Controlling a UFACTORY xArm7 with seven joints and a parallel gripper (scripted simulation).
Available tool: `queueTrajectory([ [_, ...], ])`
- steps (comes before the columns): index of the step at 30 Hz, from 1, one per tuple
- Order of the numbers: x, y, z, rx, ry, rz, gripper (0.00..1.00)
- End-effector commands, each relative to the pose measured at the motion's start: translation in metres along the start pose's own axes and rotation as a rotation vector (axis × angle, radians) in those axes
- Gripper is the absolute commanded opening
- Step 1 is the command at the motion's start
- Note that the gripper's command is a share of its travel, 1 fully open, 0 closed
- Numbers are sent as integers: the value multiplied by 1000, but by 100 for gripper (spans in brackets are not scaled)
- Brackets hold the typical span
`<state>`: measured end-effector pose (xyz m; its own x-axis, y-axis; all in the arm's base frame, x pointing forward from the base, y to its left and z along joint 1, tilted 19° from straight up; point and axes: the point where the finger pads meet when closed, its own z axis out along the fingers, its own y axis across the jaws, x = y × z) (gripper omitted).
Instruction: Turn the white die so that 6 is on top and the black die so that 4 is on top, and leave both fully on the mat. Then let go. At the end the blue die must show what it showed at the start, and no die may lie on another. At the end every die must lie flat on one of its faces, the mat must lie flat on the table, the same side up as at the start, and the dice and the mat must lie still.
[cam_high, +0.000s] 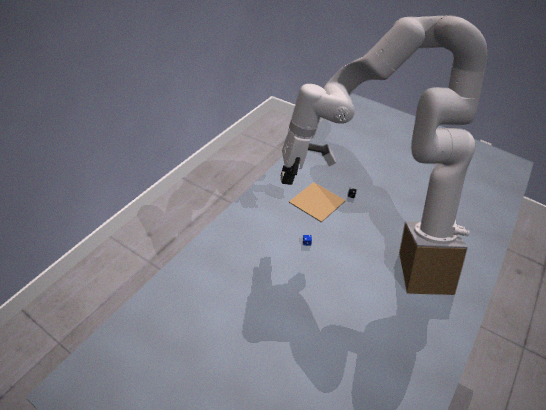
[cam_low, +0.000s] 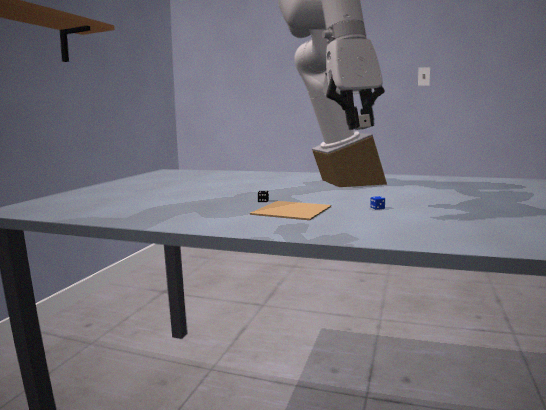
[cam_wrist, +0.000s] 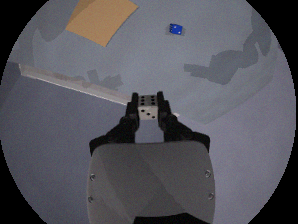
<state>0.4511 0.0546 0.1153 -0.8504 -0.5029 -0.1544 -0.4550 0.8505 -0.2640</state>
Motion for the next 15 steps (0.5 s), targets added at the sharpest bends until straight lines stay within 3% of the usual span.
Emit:
queueTrajectory([
  [1,-1,0,2,-17,-3,-136,21],
  [3,-1,0,2,-17,-2,-148,21],
  [15,4,-1,20,-37,26,-685,21],
])
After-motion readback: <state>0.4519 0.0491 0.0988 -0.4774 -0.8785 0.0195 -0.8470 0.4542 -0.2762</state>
